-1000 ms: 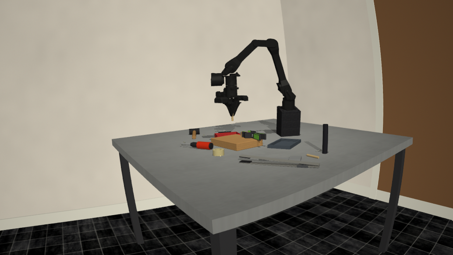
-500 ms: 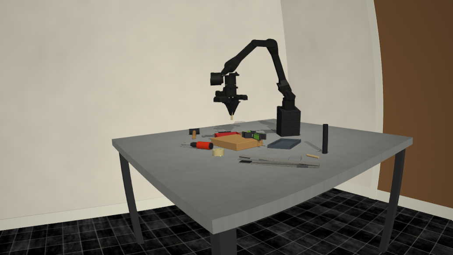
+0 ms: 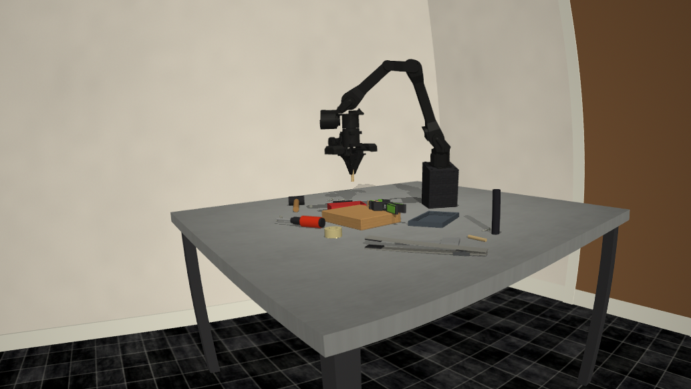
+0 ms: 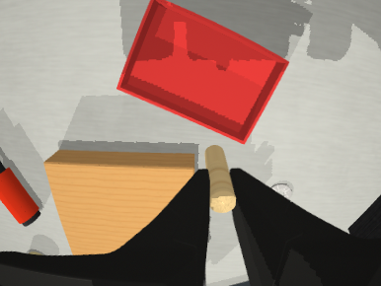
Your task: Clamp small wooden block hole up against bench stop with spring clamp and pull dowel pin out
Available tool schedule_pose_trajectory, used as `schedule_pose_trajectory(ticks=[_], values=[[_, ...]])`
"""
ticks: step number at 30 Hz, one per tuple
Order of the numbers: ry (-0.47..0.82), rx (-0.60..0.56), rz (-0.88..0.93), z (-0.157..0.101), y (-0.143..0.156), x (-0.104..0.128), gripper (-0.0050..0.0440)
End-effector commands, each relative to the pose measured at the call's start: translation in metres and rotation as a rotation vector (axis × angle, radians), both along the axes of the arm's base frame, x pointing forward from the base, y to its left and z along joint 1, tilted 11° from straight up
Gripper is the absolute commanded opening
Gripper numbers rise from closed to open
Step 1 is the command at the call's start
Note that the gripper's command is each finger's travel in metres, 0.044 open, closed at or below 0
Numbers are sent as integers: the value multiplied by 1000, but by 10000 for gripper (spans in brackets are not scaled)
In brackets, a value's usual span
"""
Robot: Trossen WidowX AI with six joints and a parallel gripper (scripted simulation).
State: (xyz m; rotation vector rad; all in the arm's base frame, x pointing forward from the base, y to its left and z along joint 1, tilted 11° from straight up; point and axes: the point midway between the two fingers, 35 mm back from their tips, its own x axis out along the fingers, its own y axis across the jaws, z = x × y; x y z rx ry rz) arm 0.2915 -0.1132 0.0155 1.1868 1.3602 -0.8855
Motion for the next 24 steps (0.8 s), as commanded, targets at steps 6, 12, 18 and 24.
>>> schedule_pose_trajectory(ticks=[6, 12, 18, 24], values=[[7, 8, -17, -1, -8, -2, 0], [9, 10, -32, 0, -14, -4, 0], [12, 11, -46, 0, -19, -6, 0], [12, 12, -47, -2, -19, -6, 0]])
